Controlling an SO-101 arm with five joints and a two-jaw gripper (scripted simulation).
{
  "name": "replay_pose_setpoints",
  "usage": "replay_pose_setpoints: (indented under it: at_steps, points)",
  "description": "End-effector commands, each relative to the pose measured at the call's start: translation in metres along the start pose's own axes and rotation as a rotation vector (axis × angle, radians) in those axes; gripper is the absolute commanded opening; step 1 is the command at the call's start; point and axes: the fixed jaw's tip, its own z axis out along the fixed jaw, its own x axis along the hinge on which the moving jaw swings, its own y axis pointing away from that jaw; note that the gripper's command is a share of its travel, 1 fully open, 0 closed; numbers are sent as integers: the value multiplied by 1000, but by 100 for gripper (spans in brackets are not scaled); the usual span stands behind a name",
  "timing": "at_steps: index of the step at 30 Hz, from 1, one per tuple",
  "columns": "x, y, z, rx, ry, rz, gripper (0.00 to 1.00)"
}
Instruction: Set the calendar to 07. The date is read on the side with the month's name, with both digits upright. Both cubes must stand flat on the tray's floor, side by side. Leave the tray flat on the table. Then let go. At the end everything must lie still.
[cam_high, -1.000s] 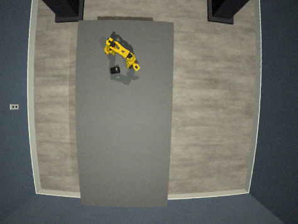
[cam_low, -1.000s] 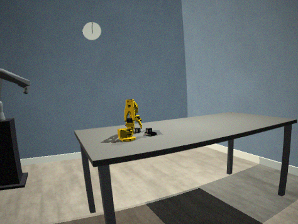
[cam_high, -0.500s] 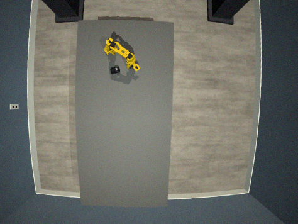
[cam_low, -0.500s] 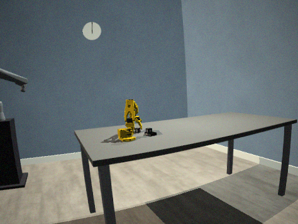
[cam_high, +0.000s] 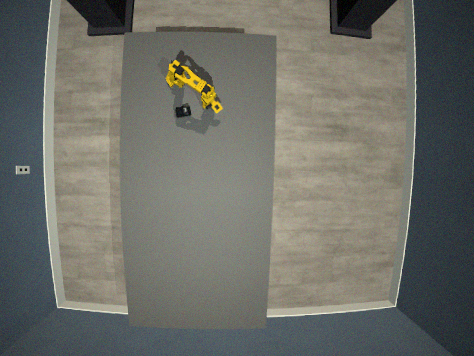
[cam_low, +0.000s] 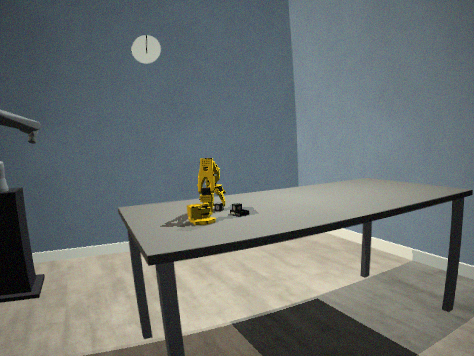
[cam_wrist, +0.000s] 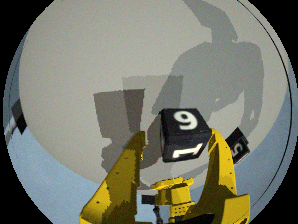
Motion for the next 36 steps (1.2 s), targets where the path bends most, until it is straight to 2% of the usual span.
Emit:
replay_pose_setpoints:
  at_steps: [1, 15, 36]
  points:
    - [-4, 0, -5, -11, -31, 2, 31]
    - [-4, -5, -5, -10, -32, 2, 21]
    - [-4, -8, -5, -9, -32, 2, 17]
